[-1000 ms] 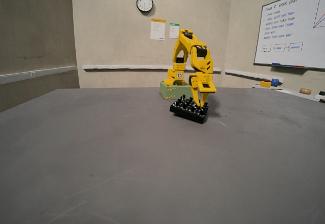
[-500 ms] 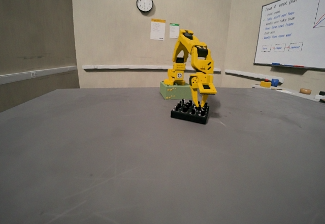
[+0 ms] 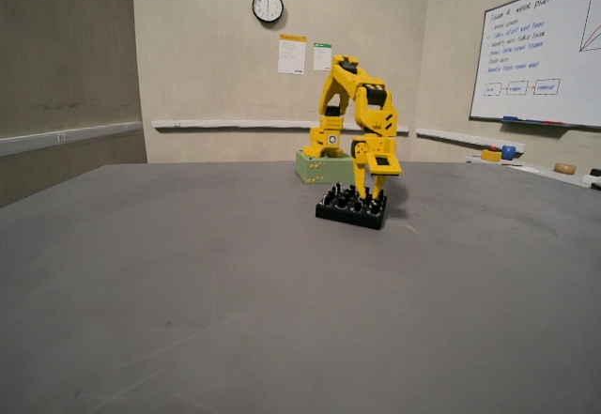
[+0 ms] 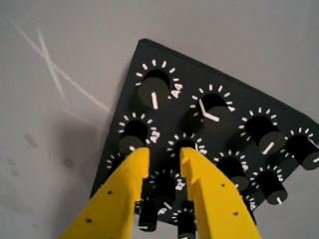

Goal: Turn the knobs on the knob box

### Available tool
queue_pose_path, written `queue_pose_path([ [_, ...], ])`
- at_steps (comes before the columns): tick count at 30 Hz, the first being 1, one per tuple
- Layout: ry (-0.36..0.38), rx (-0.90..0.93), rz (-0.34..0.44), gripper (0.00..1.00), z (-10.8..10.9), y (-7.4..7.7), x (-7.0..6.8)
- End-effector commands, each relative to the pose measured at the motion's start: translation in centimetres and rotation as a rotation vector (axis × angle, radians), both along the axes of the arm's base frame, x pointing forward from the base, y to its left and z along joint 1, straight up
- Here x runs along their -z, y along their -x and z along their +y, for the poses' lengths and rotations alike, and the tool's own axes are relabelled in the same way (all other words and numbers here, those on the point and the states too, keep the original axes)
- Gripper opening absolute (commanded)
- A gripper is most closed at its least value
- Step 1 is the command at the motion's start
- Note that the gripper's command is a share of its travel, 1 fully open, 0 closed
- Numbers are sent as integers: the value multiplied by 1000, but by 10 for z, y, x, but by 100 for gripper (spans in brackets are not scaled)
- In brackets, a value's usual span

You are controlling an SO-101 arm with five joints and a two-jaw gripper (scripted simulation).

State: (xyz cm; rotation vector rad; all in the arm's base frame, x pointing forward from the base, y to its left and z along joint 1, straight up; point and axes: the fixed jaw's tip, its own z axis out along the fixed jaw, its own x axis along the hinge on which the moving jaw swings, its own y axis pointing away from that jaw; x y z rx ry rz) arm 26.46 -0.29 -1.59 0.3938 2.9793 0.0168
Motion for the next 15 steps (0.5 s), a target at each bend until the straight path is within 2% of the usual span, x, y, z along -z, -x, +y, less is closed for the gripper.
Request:
queue_pose_path([
  [1,-2,-1,8,8,1,1,3],
  [15,-4,-6,34,8,4,2,5],
])
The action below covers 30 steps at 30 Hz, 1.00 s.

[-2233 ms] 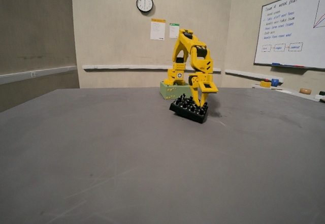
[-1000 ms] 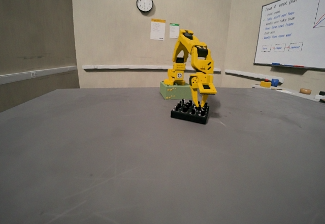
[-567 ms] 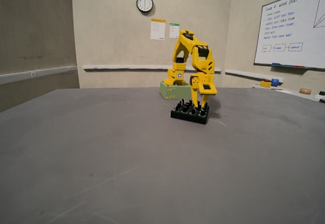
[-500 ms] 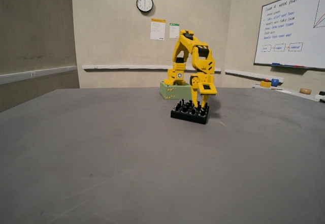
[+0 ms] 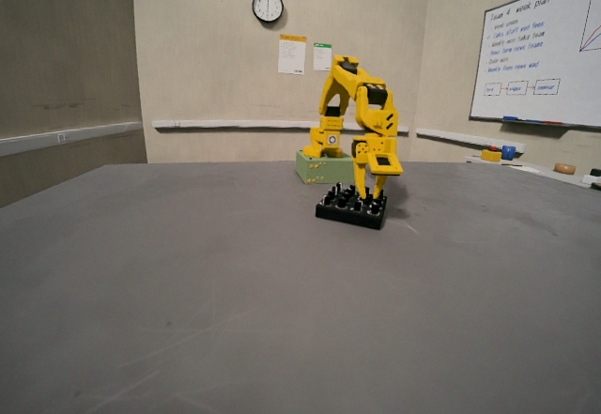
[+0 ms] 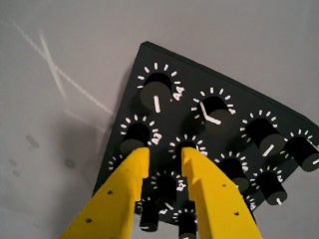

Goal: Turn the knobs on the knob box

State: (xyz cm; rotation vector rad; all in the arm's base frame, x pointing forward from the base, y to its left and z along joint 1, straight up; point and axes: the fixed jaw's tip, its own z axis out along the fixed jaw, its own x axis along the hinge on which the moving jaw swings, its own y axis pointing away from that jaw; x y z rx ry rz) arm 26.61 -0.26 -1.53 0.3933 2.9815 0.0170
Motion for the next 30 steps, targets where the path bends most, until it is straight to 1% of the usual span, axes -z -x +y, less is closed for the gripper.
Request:
queue_pose_path([
  [1,-3,-6,32,8,4,3,5],
  [17,-5,-21,105,8,14,8,9],
  [30,-5,-26,130,8,17,10,11],
])
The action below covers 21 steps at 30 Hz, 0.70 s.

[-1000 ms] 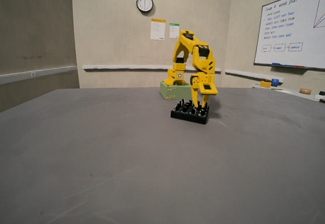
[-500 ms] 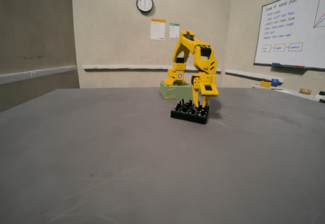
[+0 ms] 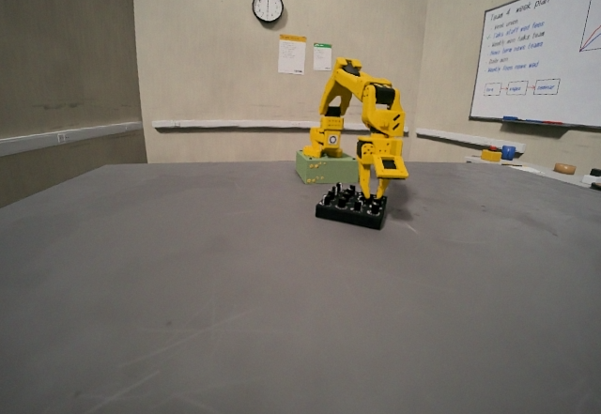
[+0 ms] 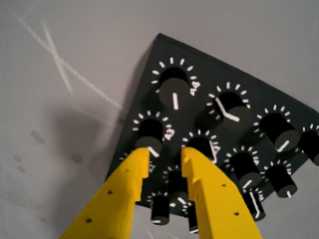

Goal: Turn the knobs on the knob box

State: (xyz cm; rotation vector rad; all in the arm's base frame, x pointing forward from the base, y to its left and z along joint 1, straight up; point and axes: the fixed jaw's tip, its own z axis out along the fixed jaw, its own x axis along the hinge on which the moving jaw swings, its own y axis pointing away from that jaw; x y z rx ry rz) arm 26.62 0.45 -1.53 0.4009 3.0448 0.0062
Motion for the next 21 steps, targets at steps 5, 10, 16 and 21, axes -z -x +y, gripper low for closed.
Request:
queue_pose_path([
  [5,-4,-26,67,8,10,10,11],
  [10,-4,-26,67,8,10,11,10],
  [16,-4,-26,67,8,10,24,-2],
  [21,-4,-26,67,8,9,47,-15],
])
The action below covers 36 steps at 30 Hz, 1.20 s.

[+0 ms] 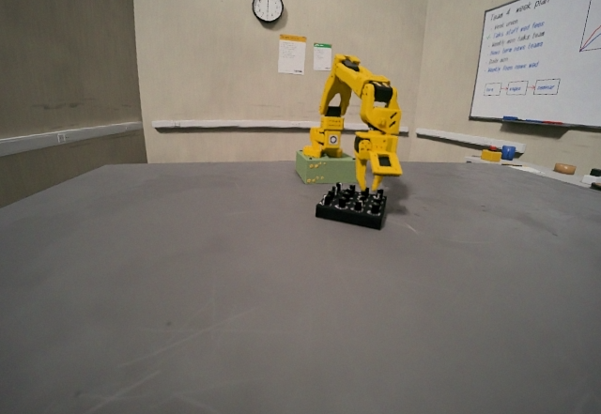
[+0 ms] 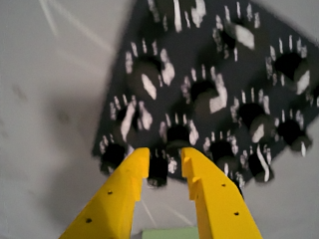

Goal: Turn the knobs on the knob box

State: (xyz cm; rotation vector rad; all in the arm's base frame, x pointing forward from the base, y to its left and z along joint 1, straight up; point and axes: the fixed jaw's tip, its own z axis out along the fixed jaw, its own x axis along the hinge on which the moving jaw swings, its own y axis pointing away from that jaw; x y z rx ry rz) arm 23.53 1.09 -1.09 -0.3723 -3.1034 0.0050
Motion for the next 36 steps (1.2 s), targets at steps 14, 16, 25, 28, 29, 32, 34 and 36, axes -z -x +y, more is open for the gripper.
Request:
queue_pose_path([
  [14,-1,-3,-20,8,1,63,-20],
  [16,-1,-3,-20,8,1,64,-20],
  [25,-1,-5,-20,8,1,64,-20],
  [28,-1,-9,-20,8,1,64,-20],
  [29,-1,-12,-20,8,1,64,-20],
  [32,-2,-22,-20,8,1,64,-20],
  [34,-2,-31,-20,8,1,64,-20],
  [36,-2,-31,-20,8,1,64,-20],
])
